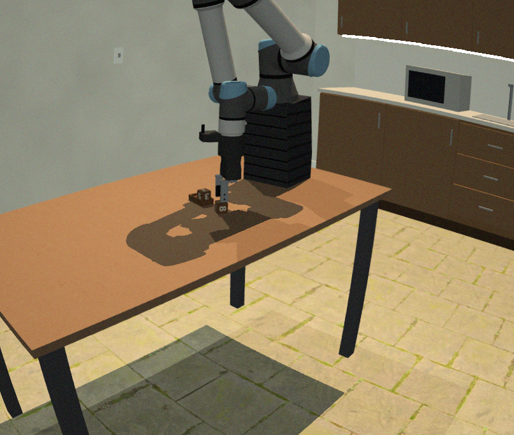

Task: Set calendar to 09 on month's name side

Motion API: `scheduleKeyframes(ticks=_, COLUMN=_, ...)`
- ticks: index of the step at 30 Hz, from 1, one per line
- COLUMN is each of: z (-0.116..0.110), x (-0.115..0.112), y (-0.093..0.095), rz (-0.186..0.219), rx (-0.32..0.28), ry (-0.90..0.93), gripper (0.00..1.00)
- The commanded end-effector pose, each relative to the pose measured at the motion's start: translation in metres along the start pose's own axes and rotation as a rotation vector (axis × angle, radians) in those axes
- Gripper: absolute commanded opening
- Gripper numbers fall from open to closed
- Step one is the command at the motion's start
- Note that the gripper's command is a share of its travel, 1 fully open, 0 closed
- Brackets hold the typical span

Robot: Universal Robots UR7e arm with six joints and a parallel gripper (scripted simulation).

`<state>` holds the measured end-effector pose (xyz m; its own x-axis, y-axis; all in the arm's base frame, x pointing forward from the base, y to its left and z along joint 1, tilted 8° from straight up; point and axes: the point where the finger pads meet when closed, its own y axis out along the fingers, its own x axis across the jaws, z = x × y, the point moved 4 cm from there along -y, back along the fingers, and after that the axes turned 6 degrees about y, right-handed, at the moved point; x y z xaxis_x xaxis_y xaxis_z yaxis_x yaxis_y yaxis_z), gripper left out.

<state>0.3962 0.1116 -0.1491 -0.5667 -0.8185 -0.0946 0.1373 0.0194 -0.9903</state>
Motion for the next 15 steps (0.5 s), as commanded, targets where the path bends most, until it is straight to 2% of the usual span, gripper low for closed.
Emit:
scheduleKeyframes(ticks=1, z=0.0, x=0.0, y=0.0, rz=0.001, rx=0.001, ry=0.0, gripper=0.9)
scheduleKeyframes(ticks=15, z=0.0, x=0.0, y=0.014, rz=0.001, rx=0.001, ry=0.0, gripper=0.9)
